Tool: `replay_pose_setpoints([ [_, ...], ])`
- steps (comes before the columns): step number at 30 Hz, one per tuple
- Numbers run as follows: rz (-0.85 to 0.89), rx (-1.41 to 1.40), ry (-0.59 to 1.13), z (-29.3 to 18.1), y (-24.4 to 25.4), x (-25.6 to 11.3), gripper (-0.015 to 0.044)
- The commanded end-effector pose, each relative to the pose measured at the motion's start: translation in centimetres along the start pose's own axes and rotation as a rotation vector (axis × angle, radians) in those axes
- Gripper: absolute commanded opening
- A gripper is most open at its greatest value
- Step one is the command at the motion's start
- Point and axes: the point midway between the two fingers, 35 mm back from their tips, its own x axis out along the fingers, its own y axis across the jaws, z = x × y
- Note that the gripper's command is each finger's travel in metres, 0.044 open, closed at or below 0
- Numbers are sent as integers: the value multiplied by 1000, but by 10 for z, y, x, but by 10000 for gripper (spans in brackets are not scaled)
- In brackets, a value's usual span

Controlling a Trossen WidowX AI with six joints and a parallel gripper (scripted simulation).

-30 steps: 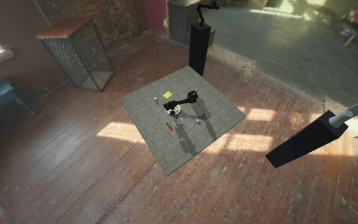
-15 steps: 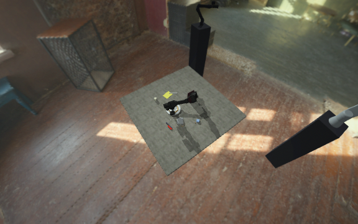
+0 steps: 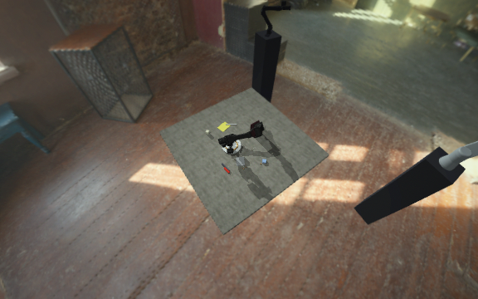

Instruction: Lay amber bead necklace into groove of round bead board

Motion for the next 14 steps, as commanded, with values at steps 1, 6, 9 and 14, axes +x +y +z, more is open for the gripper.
replay_pose_setpoints([
  [1,0,-3,-5,2,0,-22,440],
  [6,0,0,-4,-2,-1,-80,440],
  [9,0,0,-4,-2,-1,-80,440],
  [14,0,0,-4,-2,-1,-80,440],
])
